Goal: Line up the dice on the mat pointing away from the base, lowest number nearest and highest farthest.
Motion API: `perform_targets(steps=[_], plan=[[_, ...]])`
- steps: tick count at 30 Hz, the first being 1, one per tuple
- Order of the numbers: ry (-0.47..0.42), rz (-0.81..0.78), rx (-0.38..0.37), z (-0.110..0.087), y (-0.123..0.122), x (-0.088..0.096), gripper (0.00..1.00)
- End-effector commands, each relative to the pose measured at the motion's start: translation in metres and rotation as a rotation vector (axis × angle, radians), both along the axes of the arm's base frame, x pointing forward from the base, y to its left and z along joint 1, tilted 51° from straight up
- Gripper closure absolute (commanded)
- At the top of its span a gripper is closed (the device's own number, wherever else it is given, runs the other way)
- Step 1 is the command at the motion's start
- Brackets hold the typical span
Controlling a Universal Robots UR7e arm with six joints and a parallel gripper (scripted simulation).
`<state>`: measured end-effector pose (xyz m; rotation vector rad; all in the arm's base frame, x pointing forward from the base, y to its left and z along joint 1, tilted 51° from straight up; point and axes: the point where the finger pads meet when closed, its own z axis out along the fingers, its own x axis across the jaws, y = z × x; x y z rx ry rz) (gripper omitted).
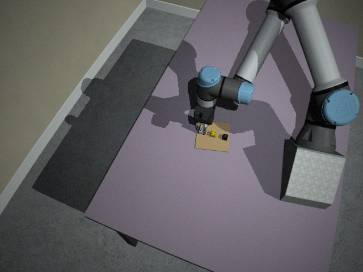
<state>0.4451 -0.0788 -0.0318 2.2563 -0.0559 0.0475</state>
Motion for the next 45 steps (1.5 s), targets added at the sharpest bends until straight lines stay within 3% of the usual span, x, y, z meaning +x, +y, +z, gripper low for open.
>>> perform_targets(steps=[1,7,11,13,14,18,22,37,45], plan=[[-0.001,0.001,0.000,0.000,0.000,0.000,0.60],[-0.001,0.001,0.000,0.000,0.000,0.000,0.60],[-0.001,0.001,0.000,0.000,0.000,0.000,0.48],[-0.001,0.001,0.000,0.000,0.000,0.000,0.48],[-0.001,0.001,0.000,0.000,0.000,0.000,0.42],[-0.001,0.001,0.000,0.000,0.000,0.000,0.42],[-0.001,0.001,0.000,0.000,0.000,0.000,0.30],[-0.001,0.001,0.000,0.001,0.002,0.000,0.30],[-0.001,0.001,0.000,0.013,0.016,0.000,0.30]])
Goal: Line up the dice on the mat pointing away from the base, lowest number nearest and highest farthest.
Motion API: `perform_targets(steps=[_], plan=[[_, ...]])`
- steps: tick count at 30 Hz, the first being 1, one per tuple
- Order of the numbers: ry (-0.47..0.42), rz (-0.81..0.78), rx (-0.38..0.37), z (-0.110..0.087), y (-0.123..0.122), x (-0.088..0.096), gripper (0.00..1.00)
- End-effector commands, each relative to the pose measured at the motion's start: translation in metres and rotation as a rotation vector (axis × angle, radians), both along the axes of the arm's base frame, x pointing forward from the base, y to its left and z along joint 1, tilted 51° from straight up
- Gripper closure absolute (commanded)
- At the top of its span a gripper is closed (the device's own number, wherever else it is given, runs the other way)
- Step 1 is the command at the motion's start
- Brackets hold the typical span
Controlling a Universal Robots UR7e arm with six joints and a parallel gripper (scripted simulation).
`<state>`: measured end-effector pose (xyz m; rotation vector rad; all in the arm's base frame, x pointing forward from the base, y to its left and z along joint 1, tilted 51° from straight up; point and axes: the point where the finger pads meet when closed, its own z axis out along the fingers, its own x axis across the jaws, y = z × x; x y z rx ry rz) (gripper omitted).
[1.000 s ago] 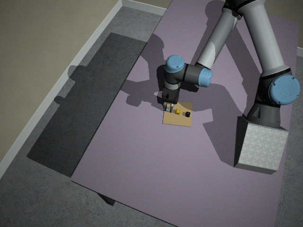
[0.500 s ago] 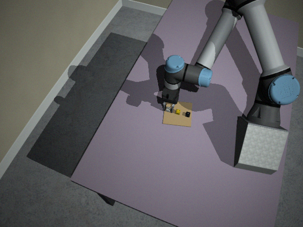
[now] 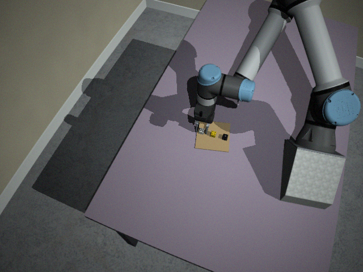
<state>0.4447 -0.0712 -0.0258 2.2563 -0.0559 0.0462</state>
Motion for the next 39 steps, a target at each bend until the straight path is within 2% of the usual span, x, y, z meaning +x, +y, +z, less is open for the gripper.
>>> perform_targets(steps=[1,18,29,30,39], plan=[[-0.002,0.001,0.000,0.009,0.011,0.000,0.30],[-0.002,0.001,0.000,0.046,0.056,-0.001,0.30],[-0.002,0.001,0.000,0.051,0.062,-0.001,0.30],[-0.002,0.001,0.000,0.051,0.062,-0.001,0.00],[-0.002,0.001,0.000,0.051,0.062,-0.001,0.00]])
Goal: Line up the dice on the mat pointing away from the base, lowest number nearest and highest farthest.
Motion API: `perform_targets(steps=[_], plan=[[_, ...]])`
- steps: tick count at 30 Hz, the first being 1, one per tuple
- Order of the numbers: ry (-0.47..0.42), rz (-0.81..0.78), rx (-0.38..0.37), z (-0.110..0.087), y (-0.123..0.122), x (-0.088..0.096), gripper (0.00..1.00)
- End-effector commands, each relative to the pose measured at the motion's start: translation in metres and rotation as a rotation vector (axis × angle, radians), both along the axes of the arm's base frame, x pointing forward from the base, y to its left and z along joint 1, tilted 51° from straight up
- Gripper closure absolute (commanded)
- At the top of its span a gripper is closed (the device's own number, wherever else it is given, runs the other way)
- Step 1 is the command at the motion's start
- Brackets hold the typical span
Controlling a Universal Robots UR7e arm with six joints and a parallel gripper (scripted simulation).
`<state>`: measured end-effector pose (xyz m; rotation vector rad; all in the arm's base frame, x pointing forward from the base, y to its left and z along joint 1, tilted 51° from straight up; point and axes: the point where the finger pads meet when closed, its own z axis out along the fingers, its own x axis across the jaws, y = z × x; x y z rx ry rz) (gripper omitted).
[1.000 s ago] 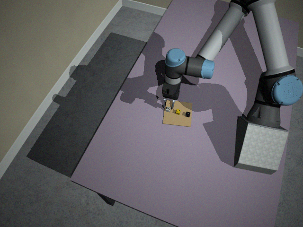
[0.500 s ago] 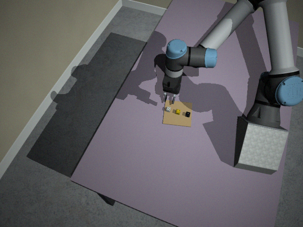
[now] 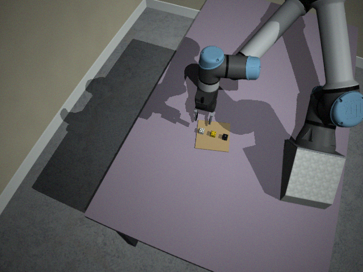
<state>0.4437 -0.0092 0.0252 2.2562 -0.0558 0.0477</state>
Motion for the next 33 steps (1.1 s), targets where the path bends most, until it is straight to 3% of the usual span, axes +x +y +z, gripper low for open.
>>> perform_targets(steps=[1,19,33], plan=[[-0.001,0.001,0.000,0.000,0.000,0.000,0.00],[-0.001,0.001,0.000,0.004,0.005,0.000,0.00],[-0.001,0.001,0.000,0.040,0.049,-0.001,0.00]])
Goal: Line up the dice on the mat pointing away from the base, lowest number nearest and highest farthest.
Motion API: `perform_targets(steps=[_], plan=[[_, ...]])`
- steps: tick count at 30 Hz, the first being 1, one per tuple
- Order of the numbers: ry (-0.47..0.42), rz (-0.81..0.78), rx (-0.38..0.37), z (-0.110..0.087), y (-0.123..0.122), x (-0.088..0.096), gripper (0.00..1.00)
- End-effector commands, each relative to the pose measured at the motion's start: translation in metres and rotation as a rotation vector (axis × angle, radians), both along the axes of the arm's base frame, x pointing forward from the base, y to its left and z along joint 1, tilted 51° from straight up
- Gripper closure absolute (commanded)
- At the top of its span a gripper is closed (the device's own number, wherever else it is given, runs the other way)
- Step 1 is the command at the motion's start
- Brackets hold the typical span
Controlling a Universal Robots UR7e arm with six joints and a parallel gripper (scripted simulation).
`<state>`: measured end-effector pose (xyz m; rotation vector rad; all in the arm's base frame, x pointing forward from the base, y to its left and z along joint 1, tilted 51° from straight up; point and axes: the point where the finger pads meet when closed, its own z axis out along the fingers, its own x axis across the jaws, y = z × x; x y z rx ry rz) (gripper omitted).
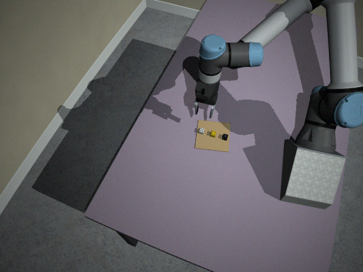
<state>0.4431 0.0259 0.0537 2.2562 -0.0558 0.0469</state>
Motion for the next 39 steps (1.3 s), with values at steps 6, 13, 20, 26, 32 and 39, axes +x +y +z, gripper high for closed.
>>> perform_targets(steps=[6,13,20,26,32,39], plan=[[-0.001,0.001,0.000,0.021,0.025,0.000,0.00],[-0.001,0.001,0.000,0.026,0.032,-0.001,0.00],[-0.001,0.001,0.000,0.026,0.032,-0.001,0.00],[-0.001,0.001,0.000,0.026,0.032,-0.001,0.00],[-0.001,0.001,0.000,0.026,0.032,-0.001,0.00],[-0.001,0.001,0.000,0.026,0.032,-0.001,0.00]])
